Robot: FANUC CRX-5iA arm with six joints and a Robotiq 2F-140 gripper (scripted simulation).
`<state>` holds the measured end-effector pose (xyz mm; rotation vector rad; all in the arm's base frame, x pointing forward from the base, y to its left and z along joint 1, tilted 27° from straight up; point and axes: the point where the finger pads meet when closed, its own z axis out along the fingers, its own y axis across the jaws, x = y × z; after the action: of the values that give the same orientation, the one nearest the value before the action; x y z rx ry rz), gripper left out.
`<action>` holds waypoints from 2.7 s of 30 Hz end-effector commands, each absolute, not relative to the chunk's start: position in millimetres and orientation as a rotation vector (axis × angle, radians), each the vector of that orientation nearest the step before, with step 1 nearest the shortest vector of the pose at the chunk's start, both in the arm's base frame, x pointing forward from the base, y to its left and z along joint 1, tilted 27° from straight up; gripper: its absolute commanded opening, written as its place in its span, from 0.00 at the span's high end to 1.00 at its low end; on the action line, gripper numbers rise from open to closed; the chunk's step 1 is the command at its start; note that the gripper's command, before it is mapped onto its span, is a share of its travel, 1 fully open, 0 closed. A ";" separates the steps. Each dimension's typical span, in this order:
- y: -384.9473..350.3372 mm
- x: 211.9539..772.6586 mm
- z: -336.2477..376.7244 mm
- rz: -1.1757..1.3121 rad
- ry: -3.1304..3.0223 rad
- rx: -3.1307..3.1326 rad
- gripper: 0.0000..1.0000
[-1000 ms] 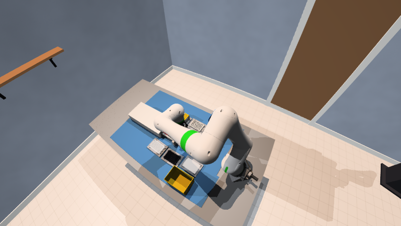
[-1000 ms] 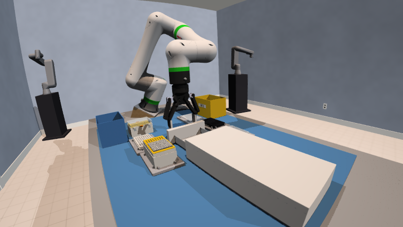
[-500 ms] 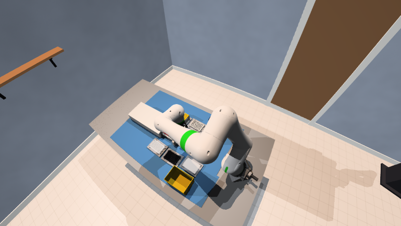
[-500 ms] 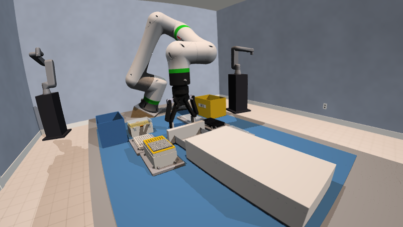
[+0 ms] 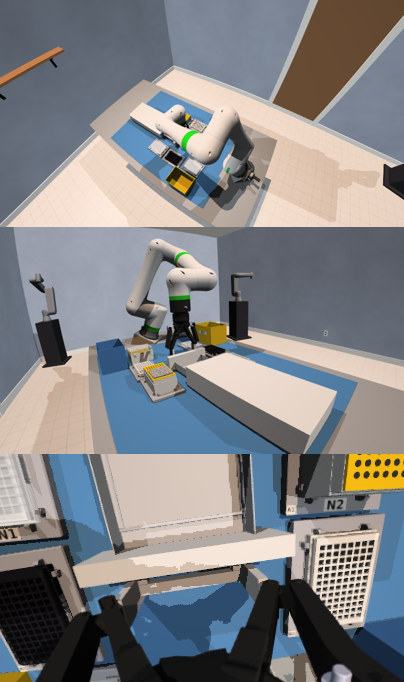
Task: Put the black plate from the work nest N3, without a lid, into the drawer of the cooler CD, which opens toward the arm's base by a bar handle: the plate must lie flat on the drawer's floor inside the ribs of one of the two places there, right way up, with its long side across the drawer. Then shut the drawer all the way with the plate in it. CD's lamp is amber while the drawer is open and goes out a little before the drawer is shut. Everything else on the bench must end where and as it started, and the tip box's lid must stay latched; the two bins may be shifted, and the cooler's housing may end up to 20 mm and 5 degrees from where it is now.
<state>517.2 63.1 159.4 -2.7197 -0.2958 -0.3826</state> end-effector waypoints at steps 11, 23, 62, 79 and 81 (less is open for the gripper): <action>63.0 517.3 159.5 -0.383 -0.296 -2.720 1.00; 63.0 517.3 159.5 -0.383 -0.296 -2.720 1.00; 59.3 494.5 152.1 -0.383 -0.296 -2.720 1.00; 59.1 493.0 151.6 -0.383 -0.296 -2.720 1.00; 59.1 493.0 151.6 -0.383 -0.296 -2.720 1.00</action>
<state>492.9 59.1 151.6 -2.7196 -0.2958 -0.3830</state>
